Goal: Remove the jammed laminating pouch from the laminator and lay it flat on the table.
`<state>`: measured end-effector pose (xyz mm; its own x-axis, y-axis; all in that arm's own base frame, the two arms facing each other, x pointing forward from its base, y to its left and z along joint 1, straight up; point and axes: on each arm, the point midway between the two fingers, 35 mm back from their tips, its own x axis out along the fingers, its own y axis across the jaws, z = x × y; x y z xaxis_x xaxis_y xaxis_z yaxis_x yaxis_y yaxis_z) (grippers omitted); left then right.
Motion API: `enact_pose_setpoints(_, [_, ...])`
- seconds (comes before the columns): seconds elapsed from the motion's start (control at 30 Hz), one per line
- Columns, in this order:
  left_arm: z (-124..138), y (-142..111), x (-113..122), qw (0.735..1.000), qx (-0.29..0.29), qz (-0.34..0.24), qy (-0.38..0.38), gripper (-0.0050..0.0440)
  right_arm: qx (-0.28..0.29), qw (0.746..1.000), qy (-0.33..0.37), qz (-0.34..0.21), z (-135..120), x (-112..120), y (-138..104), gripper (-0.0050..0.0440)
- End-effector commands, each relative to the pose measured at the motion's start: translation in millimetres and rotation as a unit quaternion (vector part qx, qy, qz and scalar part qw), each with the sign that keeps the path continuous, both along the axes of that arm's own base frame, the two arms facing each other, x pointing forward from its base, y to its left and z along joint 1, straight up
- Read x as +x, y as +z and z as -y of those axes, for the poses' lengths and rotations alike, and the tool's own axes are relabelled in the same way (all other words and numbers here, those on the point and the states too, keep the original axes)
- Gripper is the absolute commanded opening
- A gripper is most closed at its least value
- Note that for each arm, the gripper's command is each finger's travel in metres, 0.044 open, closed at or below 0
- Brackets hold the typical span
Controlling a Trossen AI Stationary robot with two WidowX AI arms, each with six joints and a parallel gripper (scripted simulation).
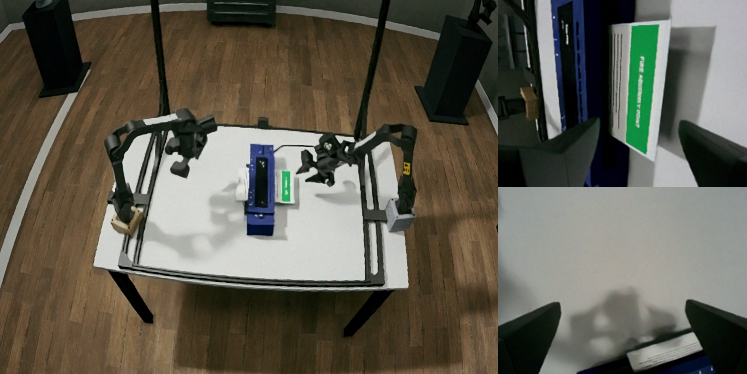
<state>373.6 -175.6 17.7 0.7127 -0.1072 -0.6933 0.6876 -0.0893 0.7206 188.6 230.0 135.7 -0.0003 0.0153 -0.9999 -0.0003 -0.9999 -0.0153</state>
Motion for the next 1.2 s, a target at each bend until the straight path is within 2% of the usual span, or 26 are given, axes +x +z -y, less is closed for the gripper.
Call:
enact_pose_setpoints(0.0, [0,1,-1,1.000,0.000,0.002,0.001,0.0273,0.009,1.000,0.000,0.007,-1,1,6,0.0440])
enact_pose_setpoints(0.4, [0,1,-1,1.000,0.000,0.002,0.001,0.0273,0.009,1.000,0.000,0.007,-1,1,6,0.0440])
enact_pose_setpoints(0.43, [2,11,3,1.000,-0.005,0.009,0.000,0.0273,0.009,1.000,0.000,0.007,-1,1,6,0.0440])
enact_pose_setpoints(0.9, [0,51,-2,1.000,0.000,0.002,0.001,0.0273,0.009,1.000,0.000,0.007,-1,1,6,0.0440])
enact_pose_setpoints(0.97, [0,51,-2,1.000,0.000,0.002,0.001,0.0273,0.009,1.000,0.000,0.007,-1,1,6,0.0440])
enact_pose_setpoints(1.0, [-2,33,-4,1.000,0.003,-0.005,0.000,0.0273,0.009,1.000,0.000,0.007,-1,1,6,0.0440])
enact_pose_setpoints(1.17, [-2,39,-3,1.000,0.002,-0.003,0.000,0.0273,0.009,1.000,0.000,0.007,-1,1,6,0.0440])
